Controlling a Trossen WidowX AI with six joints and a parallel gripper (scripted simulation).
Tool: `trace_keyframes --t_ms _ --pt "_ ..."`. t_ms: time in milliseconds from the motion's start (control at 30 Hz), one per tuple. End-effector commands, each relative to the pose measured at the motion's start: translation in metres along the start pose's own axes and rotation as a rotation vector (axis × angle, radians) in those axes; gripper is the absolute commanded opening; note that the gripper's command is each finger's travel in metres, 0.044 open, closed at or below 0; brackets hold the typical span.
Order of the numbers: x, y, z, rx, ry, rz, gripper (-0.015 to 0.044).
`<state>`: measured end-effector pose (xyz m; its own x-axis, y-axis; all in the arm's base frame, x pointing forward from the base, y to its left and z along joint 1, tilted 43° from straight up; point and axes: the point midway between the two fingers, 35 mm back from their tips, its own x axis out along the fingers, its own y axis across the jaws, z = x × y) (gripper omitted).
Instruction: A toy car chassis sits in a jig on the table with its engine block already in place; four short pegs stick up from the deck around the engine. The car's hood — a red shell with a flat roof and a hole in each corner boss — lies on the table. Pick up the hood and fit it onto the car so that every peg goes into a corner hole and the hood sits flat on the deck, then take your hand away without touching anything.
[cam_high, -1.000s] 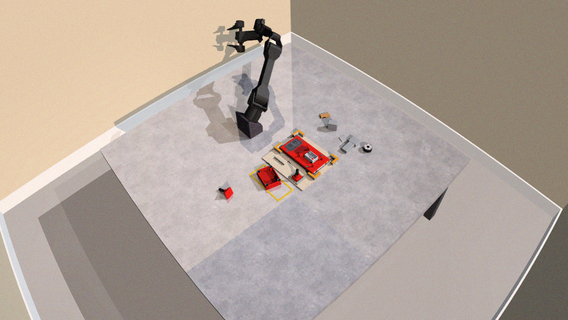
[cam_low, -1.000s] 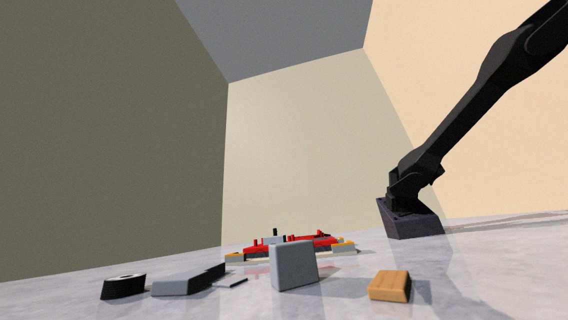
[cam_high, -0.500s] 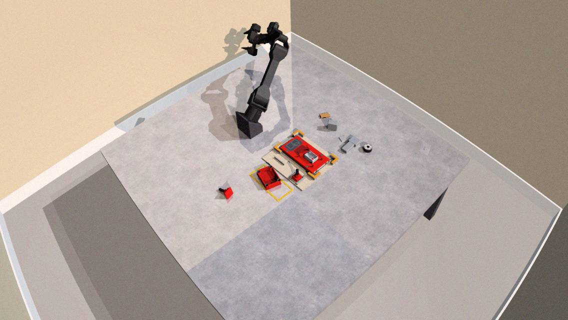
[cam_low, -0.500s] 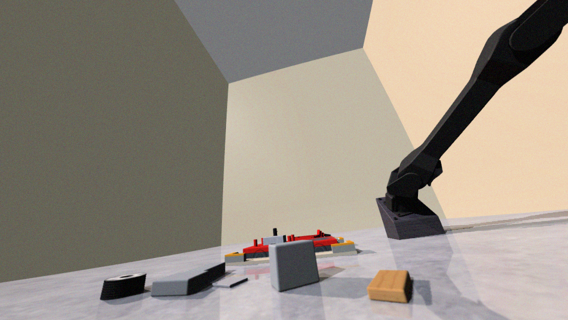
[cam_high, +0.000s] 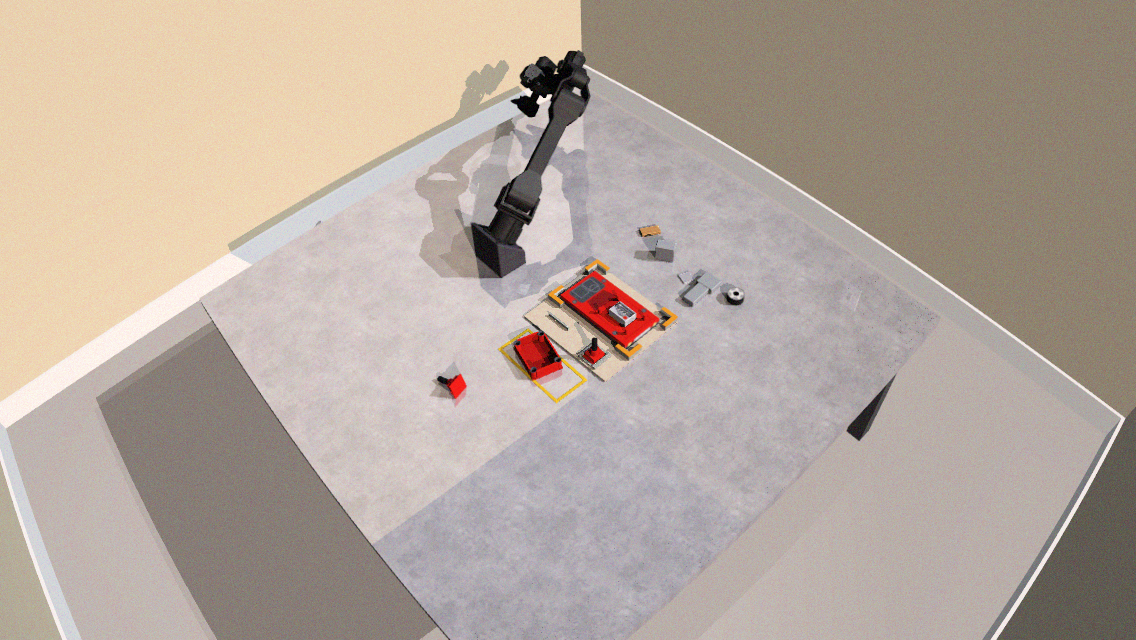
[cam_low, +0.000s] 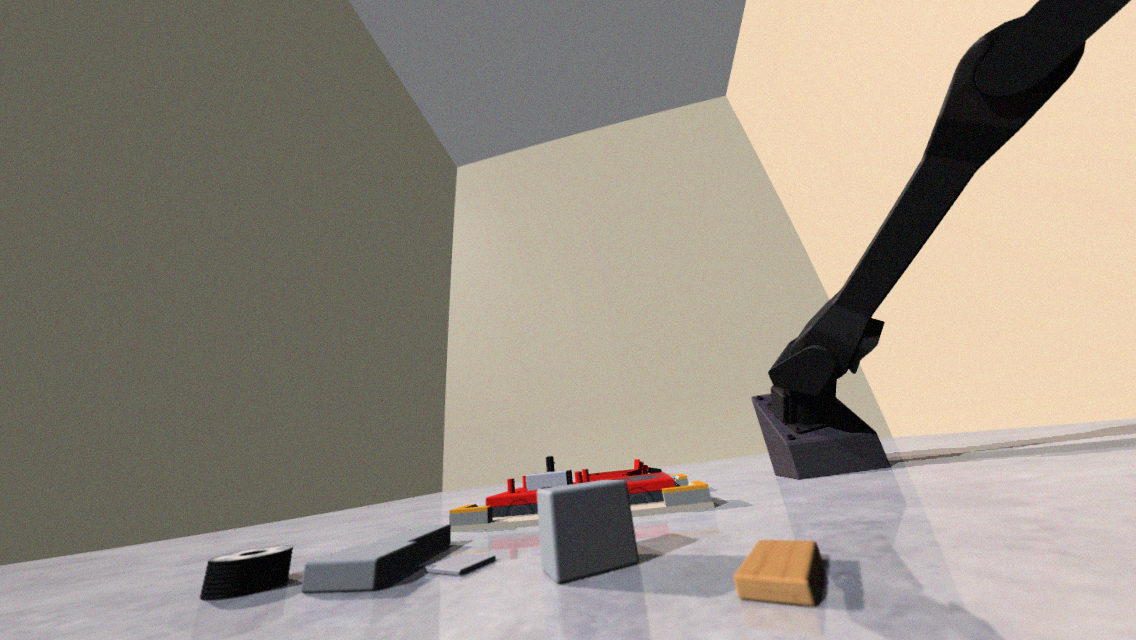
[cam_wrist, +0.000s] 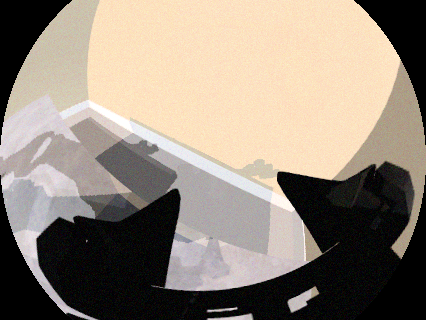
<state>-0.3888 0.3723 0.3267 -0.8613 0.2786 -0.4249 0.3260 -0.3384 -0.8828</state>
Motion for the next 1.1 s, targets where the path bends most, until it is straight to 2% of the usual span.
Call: trace_keyframes --t_ms 0,1067 --pt "-0.012 -0.002 -0.017 0.067 0.047 -0.019 0.0440" --pt "-0.155 -0.017 -0.146 0.683 0.402 -0.347 0.0440"
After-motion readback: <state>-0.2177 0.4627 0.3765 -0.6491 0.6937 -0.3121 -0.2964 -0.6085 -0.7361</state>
